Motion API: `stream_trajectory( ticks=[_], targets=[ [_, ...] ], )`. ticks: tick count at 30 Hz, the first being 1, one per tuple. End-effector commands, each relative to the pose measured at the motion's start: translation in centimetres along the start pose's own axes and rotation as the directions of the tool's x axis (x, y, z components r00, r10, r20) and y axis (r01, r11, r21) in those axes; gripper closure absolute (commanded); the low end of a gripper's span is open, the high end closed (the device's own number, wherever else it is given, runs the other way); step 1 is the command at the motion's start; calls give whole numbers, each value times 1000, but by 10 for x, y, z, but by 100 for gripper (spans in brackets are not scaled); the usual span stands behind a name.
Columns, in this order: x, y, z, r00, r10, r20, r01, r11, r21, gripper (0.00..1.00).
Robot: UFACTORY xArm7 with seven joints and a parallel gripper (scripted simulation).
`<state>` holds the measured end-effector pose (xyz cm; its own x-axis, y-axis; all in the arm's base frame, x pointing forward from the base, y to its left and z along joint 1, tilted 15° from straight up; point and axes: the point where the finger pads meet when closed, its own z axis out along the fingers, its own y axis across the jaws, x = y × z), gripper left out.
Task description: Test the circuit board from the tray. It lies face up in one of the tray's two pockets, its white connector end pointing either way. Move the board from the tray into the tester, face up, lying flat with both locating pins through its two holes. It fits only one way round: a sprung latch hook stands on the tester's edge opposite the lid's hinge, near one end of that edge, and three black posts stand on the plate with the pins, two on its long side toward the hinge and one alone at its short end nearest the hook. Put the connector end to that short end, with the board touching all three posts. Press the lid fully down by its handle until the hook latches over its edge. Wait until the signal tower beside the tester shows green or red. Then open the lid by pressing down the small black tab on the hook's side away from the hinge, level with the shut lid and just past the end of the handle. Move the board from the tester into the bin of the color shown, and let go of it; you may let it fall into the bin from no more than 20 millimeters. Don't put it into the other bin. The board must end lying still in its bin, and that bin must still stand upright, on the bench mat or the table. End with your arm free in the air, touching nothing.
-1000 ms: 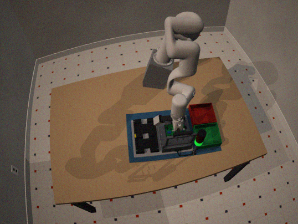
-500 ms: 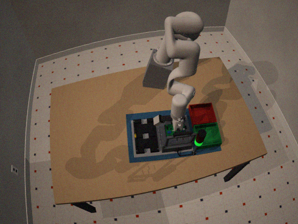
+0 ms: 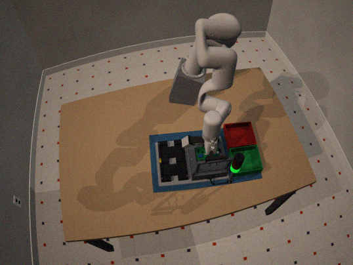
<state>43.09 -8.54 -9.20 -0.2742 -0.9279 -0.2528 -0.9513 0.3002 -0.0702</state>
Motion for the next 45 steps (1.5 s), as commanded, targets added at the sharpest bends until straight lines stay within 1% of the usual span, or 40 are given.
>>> stream_trajectory(
  ticks=[1,45],
  targets=[
    [0,-1,-2,1000,0,-1,0,1000,3,21],
    [0,-1,-12,1000,0,-1,0,1000,3,21]
  ],
)
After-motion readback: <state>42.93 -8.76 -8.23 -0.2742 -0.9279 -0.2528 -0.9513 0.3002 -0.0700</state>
